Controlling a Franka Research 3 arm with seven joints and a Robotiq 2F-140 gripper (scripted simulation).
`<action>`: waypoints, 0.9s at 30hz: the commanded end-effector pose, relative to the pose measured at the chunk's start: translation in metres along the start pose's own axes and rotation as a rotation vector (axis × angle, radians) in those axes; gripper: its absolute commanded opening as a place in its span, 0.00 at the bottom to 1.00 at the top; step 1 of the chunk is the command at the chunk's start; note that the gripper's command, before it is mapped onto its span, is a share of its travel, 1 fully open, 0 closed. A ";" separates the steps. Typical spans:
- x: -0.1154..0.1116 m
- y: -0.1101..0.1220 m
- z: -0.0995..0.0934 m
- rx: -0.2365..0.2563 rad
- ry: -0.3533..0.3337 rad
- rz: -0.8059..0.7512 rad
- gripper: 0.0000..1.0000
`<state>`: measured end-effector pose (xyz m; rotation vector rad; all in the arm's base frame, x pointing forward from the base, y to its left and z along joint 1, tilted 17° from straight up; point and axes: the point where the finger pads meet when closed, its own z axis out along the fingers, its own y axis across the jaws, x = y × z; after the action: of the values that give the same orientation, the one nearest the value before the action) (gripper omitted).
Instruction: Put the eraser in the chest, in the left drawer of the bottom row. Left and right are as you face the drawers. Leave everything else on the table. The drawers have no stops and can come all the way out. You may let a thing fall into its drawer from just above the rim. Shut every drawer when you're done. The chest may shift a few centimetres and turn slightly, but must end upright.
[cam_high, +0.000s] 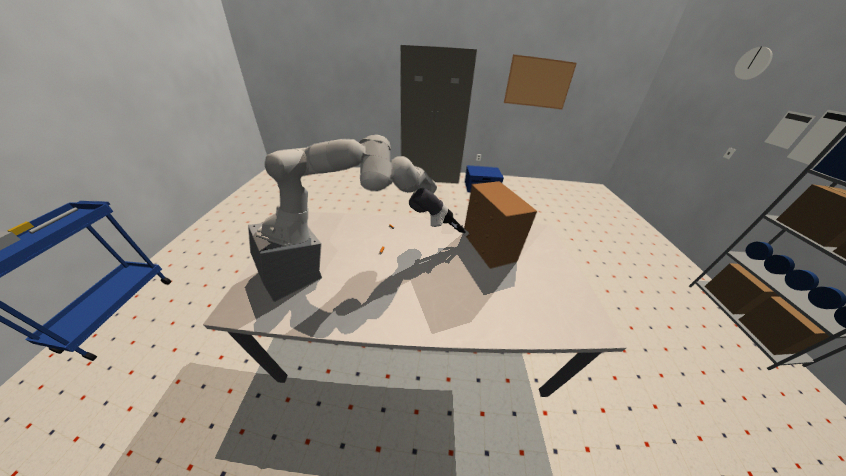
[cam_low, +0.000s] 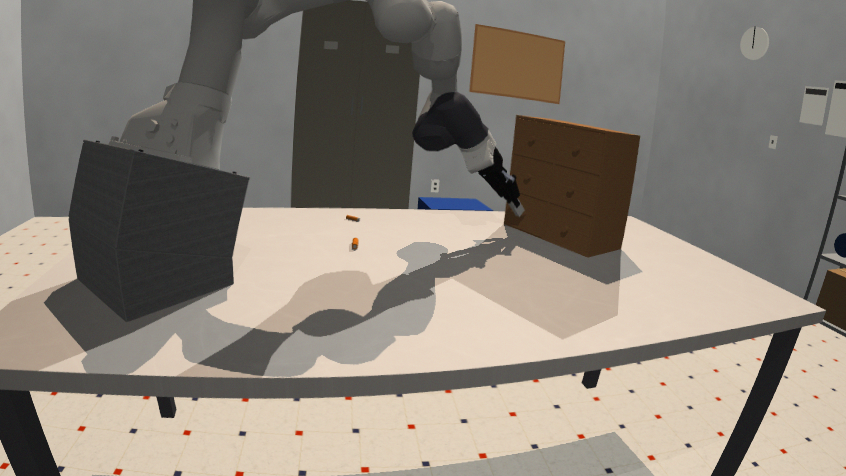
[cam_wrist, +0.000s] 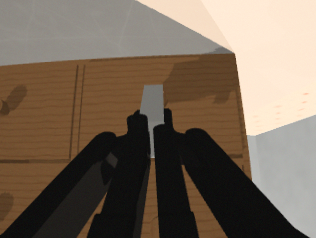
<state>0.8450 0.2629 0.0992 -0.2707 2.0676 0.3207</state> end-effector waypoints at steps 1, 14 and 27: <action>0.002 0.002 0.001 -0.004 0.005 0.000 0.10; 0.000 0.002 0.003 -0.004 0.005 0.000 0.10; 0.000 0.002 0.003 -0.004 0.005 0.000 0.10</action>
<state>0.8480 0.2639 0.1001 -0.2705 2.0676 0.3209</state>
